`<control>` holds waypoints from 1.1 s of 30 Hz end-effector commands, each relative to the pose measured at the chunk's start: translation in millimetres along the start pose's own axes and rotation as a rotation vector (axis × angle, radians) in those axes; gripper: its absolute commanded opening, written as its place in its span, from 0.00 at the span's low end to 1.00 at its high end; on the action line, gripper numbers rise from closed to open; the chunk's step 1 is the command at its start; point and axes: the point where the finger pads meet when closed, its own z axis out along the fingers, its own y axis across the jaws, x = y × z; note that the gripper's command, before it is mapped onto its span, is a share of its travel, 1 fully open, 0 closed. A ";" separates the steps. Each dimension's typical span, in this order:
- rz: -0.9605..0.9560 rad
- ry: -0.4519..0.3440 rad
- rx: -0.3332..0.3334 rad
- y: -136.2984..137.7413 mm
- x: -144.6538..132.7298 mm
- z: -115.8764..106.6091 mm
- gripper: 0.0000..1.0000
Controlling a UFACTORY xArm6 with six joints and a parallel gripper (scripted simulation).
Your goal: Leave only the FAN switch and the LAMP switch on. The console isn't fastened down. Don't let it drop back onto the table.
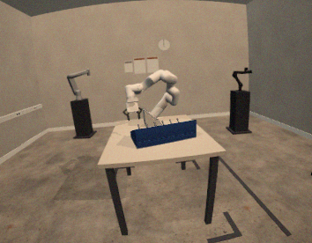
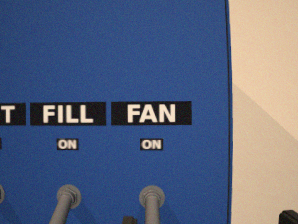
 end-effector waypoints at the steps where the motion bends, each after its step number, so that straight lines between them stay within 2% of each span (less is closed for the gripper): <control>1: -0.002 0.002 -0.003 0.7 1.5 -1.9 0.00; 12: -0.002 0.002 -0.003 0.6 1.5 -19.7 0.00; 24: -0.002 0.002 -0.003 0.4 1.3 -66.3 0.00; 33: -0.002 0.002 -0.003 0.4 1.3 -72.2 0.00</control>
